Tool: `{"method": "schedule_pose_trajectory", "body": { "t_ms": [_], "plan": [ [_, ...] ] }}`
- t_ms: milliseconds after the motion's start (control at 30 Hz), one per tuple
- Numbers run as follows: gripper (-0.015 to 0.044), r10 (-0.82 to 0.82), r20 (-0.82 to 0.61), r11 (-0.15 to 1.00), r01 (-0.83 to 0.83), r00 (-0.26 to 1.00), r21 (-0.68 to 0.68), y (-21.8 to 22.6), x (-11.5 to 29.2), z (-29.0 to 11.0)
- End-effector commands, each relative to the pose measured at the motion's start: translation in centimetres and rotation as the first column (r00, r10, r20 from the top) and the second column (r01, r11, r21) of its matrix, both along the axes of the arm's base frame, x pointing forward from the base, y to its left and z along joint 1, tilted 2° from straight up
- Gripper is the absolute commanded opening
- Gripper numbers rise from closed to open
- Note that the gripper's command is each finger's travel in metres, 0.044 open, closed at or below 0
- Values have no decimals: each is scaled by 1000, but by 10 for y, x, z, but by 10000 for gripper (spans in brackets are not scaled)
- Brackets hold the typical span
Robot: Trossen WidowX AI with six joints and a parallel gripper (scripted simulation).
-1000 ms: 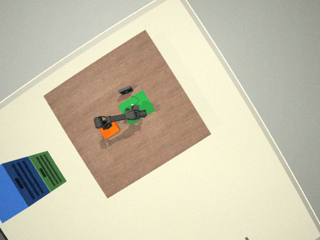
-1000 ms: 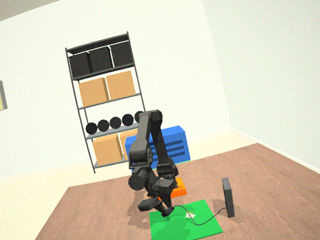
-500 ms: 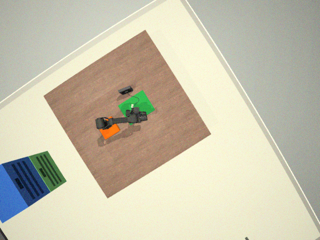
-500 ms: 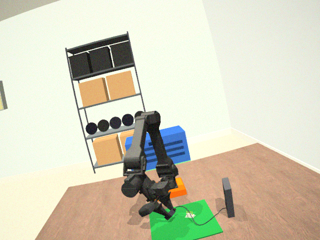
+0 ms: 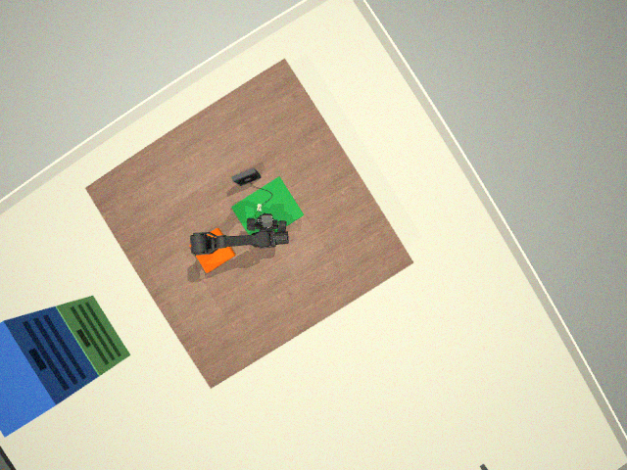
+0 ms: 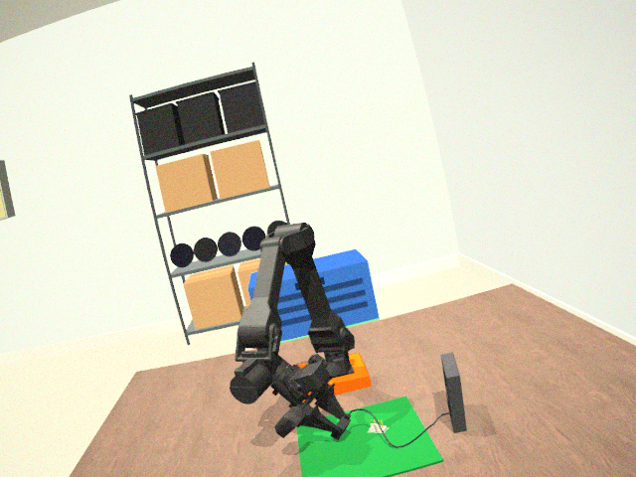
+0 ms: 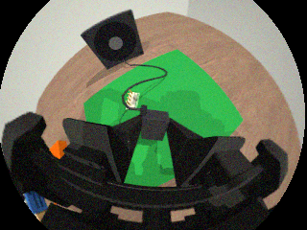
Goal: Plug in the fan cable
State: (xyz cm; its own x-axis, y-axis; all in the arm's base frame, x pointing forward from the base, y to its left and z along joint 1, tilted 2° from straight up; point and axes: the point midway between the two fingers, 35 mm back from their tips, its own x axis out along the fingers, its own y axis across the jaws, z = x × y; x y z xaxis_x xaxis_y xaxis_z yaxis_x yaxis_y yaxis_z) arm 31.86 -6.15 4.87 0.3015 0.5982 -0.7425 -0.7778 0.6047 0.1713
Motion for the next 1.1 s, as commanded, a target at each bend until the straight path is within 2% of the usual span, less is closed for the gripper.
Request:
{"method": "schedule_pose_trajectory", "body": {
  "t_ms": [0, 1067],
  "plan": [
    [0, -5, 44, 999, 2, 999, 54, 0, -2, -2],
    [0, -156, 377, 942, 23, 913, 335, -16, -11, 6]
  ]
}}
